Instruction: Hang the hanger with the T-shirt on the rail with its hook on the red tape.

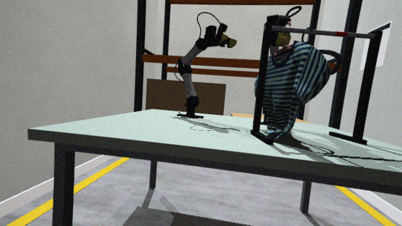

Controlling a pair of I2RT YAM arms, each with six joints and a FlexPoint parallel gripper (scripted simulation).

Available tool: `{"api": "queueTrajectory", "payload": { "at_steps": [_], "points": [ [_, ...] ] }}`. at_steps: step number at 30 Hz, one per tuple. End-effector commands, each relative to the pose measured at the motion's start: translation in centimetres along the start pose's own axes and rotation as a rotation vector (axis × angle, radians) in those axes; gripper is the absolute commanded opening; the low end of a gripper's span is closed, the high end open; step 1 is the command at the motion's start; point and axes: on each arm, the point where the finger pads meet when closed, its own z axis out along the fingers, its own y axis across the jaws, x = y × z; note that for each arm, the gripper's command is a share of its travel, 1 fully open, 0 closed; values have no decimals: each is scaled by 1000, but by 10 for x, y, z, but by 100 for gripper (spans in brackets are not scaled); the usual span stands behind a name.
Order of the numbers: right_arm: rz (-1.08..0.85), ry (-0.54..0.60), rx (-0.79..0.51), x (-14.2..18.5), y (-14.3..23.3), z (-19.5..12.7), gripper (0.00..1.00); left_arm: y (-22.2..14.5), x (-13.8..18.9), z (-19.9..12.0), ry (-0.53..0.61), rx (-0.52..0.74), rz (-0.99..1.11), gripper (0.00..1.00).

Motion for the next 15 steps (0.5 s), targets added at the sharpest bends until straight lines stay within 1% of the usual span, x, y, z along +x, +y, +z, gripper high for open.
{"api": "queueTrajectory", "payload": {
  "at_steps": [1,7,15],
  "points": [
    [2,-16,3,-6,0,-2,100,-2,-22,6,-56,22,-22,0],
    [2,-16,3,-6,0,-2,100,1,-24,21,-44,2,-22,0],
    [2,-16,3,-6,0,-2,100,4,-27,15,-56,-3,-29,0]
  ]
}}
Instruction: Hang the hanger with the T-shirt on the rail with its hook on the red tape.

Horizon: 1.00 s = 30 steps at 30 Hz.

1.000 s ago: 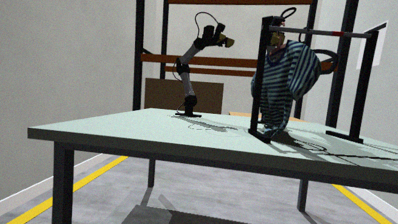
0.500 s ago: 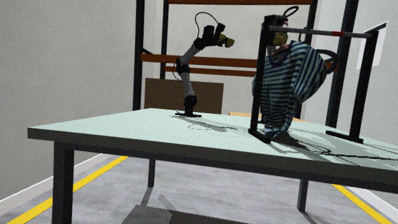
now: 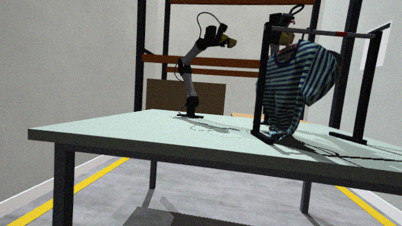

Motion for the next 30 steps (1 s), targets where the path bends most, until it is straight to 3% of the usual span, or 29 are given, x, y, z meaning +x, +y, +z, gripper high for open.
{"api": "queueTrajectory", "payload": {
  "at_steps": [1,11,30],
  "points": [
    [2,-16,3,-6,0,-2,100,2,-19,-10,-57,15,-23,0],
    [2,-16,3,-6,0,-2,100,1,-18,-8,-57,22,-23,0],
    [2,-16,3,-6,0,-2,100,38,-19,-13,-65,-33,-29,0]
  ]
}}
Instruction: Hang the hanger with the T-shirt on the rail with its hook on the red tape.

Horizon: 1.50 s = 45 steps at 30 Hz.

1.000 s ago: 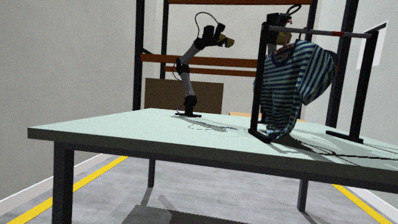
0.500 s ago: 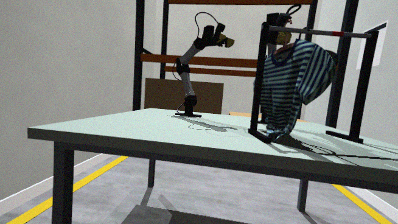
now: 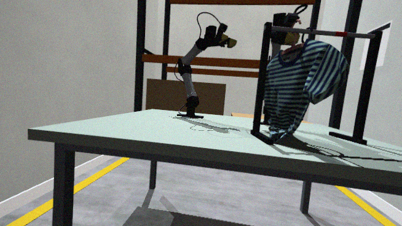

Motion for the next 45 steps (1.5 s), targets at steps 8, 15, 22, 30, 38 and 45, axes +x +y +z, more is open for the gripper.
{"api": "queueTrajectory", "payload": {
  "at_steps": [8,15,22,30,38,45],
  "points": [
    [2,-16,3,-6,0,-2,100,42,-16,-9,-62,-4,-20,0],
    [2,-16,3,-6,0,-2,100,83,-16,-7,-62,-25,-20,0],
    [2,-16,3,-6,0,-2,100,121,-16,-5,-62,-23,-17,0],
    [2,-16,3,-6,0,-2,100,158,-17,4,-57,-10,-11,0],
    [2,-16,3,-6,0,-2,100,190,-15,11,-41,55,-3,0],
    [2,-16,3,-6,0,-2,100,201,-15,12,-41,58,-3,0]
  ]
}}
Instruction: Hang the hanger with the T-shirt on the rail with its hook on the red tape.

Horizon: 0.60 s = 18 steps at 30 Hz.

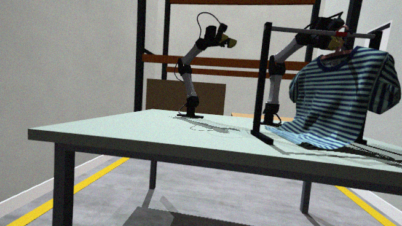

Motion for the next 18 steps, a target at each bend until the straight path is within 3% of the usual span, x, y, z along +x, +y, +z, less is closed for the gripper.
{"api": "queueTrajectory", "payload": {
  "at_steps": [1,18],
  "points": [
    [2,-16,3,-6,0,-2,100,-1,-21,-6,-67,42,28,0],
    [2,-16,3,-6,0,-2,100,3,-23,-9,-74,41,27,0]
  ]
}}
